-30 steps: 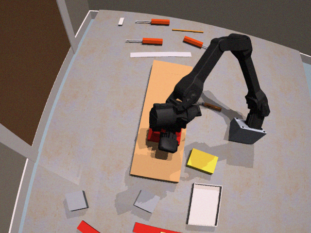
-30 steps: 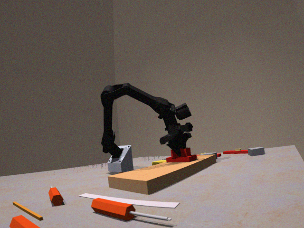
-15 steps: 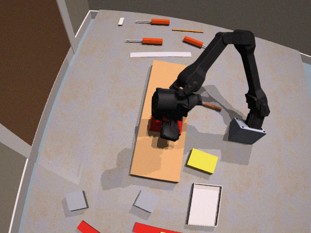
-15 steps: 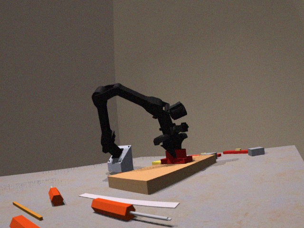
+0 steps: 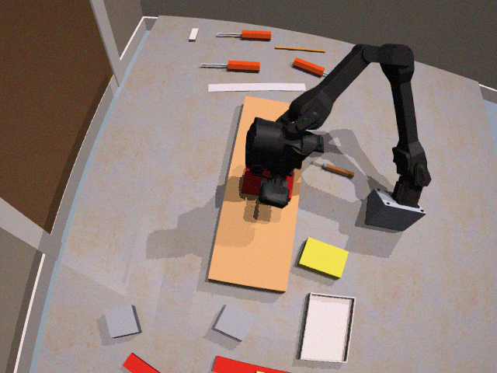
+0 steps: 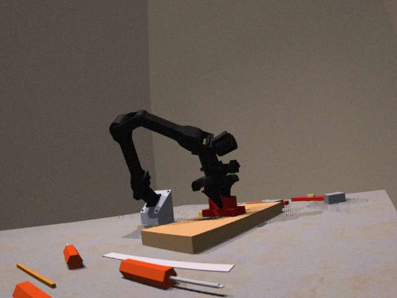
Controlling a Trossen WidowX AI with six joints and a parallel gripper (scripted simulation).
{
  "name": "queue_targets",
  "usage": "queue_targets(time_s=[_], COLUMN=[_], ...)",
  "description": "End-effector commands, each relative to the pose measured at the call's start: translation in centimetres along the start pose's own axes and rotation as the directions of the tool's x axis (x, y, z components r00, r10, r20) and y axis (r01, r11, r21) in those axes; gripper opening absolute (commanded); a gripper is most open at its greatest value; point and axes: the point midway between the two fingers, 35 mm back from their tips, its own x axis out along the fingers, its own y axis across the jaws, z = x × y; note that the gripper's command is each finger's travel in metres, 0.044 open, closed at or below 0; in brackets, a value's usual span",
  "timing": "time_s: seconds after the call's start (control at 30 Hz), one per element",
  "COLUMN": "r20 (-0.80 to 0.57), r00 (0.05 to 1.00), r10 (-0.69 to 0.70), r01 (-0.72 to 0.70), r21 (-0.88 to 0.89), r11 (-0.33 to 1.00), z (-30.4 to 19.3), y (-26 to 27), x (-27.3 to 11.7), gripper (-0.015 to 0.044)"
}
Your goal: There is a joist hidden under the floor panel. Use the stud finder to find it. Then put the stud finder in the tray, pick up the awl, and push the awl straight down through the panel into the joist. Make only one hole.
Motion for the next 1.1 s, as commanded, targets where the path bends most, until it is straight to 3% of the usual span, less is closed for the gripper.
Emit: queue_targets(time_s=[0.0,1.07], r20=[-0.001,-0.001], r00=[1.0,1.0], r10=[-0.008,-0.012], r01=[0.008,0.012], r21=[-0.001,-0.002], r11=[1.0,1.0], z=[-0.1,-0.1], y=[-1.6,-10.6], x=[0.0,0.0], gripper=[0.0,0.0])
